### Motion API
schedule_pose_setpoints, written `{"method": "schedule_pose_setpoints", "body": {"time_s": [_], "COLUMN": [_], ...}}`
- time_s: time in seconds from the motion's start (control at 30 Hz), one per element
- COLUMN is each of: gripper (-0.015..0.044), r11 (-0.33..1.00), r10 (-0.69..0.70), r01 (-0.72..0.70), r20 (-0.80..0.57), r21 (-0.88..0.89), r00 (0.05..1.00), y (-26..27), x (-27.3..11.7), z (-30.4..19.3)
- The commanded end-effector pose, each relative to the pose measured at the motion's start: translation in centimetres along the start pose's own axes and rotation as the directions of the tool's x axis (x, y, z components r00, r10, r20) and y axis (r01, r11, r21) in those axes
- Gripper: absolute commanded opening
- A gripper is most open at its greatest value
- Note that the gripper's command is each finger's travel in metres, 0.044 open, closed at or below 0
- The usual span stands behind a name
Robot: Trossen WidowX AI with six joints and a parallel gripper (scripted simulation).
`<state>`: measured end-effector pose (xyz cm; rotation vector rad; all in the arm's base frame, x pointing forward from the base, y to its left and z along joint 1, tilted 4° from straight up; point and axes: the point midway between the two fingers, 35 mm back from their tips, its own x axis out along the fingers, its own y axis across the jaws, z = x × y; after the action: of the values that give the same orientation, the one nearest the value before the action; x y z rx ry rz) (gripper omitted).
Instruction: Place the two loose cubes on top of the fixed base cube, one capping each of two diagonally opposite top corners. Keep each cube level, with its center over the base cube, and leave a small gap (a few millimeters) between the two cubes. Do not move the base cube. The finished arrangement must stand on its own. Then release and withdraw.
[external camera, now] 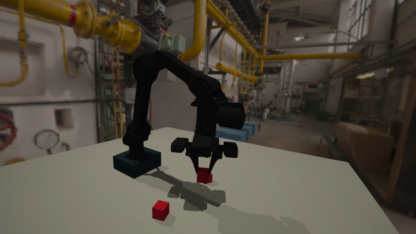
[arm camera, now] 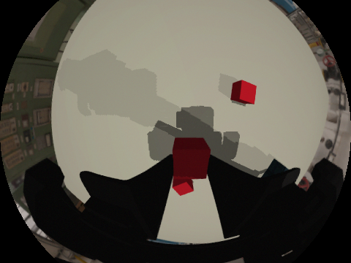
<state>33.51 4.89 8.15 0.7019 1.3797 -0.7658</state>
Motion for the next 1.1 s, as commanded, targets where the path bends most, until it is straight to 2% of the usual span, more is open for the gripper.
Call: {"method": "schedule_pose_setpoints", "body": {"time_s": [0.0,0.33,1.07], "gripper": [0.0105,0.0105,0.0105], "r11": [1.000,1.000,0.983], "r10": [0.018,0.018,0.019], "r01": [-0.018,-0.018,-0.018], "r20": [0.005,0.005,-0.002], "r21": [0.006,0.008,0.182], "r00": [1.000,1.000,1.000], "y": [0.1,-0.1,0.3], "x": [-2.0,-3.4,-0.5], "z": [0.0,-0.1,-6.4]}}
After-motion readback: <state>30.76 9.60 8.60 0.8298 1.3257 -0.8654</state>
